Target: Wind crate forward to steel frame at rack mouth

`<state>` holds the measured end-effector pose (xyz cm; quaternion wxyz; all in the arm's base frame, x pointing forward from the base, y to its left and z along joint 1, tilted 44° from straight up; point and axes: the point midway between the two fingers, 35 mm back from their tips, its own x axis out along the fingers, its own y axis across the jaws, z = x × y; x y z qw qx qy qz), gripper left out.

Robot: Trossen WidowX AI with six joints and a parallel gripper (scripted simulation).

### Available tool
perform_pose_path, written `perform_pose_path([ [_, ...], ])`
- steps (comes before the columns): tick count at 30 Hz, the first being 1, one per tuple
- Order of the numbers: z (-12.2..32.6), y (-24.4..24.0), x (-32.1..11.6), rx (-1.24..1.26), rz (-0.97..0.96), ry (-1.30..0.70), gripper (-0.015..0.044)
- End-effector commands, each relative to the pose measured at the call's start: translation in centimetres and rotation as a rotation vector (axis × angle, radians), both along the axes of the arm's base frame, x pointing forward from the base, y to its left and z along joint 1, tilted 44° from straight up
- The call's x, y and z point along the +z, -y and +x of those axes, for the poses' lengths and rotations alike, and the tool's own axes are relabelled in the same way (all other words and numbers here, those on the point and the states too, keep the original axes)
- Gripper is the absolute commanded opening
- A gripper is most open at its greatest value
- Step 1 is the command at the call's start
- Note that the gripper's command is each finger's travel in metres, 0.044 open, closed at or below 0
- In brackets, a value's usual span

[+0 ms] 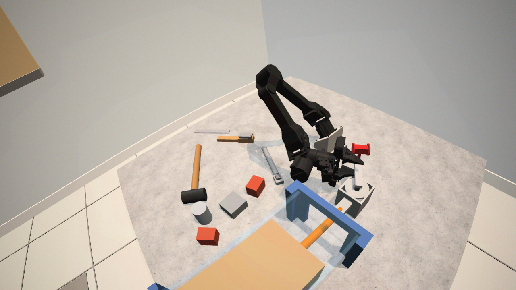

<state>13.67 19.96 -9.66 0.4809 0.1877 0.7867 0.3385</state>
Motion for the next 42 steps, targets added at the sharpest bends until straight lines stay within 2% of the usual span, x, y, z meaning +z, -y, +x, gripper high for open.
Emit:
perform_pose_path([
  [1,0.0,0.1,-0.1,0.001,-0.009,0.004,0.024],
  [13,0.9,0.8,0.6,-0.003,-0.006,0.005,0.024],
  [21,5.0,6.9,6.7,0.0,-0.006,0.0,0.024],
  [32,5.1,7.0,6.9,0.001,-0.005,0.0,0.024],
  [36,5.4,5.2,8.5,-0.004,-0.011,0.004,0.024],
  [42,4.8,-0.1,13.6,-0.008,-0.003,-0.001,0.024],
])
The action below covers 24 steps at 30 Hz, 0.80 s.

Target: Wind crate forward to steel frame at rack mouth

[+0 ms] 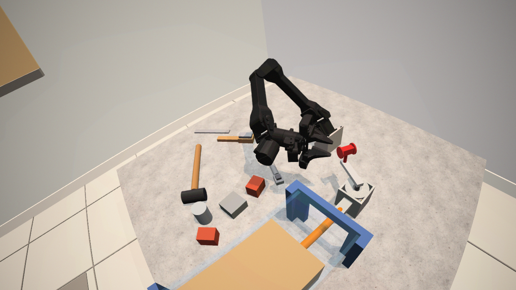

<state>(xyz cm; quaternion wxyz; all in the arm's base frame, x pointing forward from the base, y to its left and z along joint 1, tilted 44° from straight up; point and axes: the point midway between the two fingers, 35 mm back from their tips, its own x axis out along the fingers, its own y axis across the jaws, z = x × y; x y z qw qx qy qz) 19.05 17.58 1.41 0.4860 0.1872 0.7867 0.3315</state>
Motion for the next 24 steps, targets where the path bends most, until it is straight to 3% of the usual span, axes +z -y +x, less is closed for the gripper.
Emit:
perform_pose_path([
  [1,-0.67,-2.65,2.78,0.001,0.012,-0.007,0.024],
  [24,-0.59,-2.43,2.49,0.004,0.009,-0.002,0.024],
])
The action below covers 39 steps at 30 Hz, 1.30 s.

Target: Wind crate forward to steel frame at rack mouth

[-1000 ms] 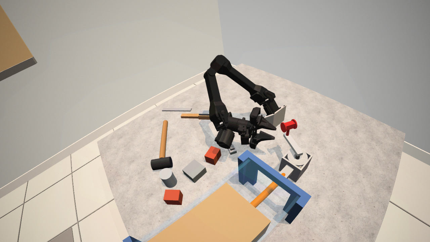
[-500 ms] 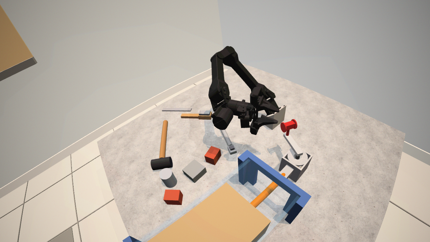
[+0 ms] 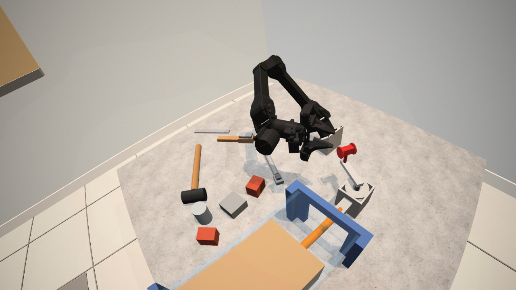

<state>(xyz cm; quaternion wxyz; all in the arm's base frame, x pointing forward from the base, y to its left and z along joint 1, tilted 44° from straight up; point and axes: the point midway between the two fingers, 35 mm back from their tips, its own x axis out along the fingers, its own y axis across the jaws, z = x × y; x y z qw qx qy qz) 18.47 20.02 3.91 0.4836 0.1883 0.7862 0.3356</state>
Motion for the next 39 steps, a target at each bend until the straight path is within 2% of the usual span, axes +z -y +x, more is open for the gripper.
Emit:
perform_pose_path([
  [1,0.0,0.0,0.0,0.001,0.0,0.0,0.024],
  [3,-0.2,-0.3,-0.4,0.039,-0.043,-0.001,0.0292],
  [9,-1.8,-3.0,-2.9,0.393,-0.426,0.054,0.044],
  [14,-3.1,-5.3,-4.1,0.705,-0.734,0.203,0.044],
  [20,-4.9,-9.0,-4.2,1.061,-1.04,0.499,0.044],
  [31,-5.0,-9.4,-4.3,1.1,-1.07,0.539,0.044],
  [36,-4.8,-6.2,-8.1,1.119,-1.096,0.51,0.044],
  [39,-4.8,-5.6,-8.7,1.123,-1.099,0.505,0.044],
])
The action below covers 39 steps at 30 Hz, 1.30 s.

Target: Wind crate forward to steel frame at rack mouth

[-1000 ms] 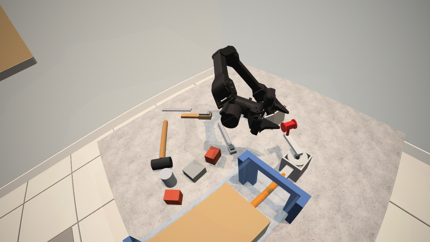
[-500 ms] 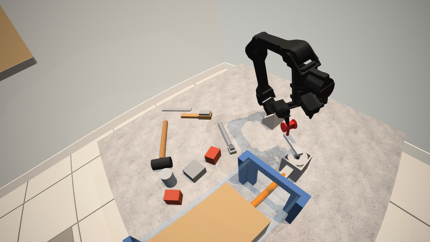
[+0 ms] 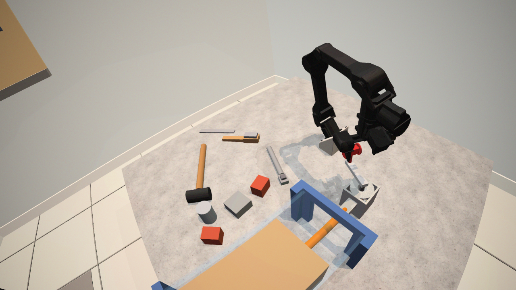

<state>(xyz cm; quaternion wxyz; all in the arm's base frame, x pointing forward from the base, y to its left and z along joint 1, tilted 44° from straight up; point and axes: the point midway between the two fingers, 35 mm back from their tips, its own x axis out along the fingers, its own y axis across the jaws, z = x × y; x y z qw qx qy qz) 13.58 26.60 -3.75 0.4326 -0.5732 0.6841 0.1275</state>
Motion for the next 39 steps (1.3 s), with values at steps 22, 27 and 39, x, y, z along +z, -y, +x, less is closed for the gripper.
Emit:
perform_pose_path([
  [22,0.3,4.8,-5.2,0.007,-0.008,0.0,0.044],
  [27,0.3,5.2,-5.6,0.007,-0.008,0.0,0.044],
  [39,0.3,5.5,-5.9,0.001,-0.008,0.0,0.0282],
])
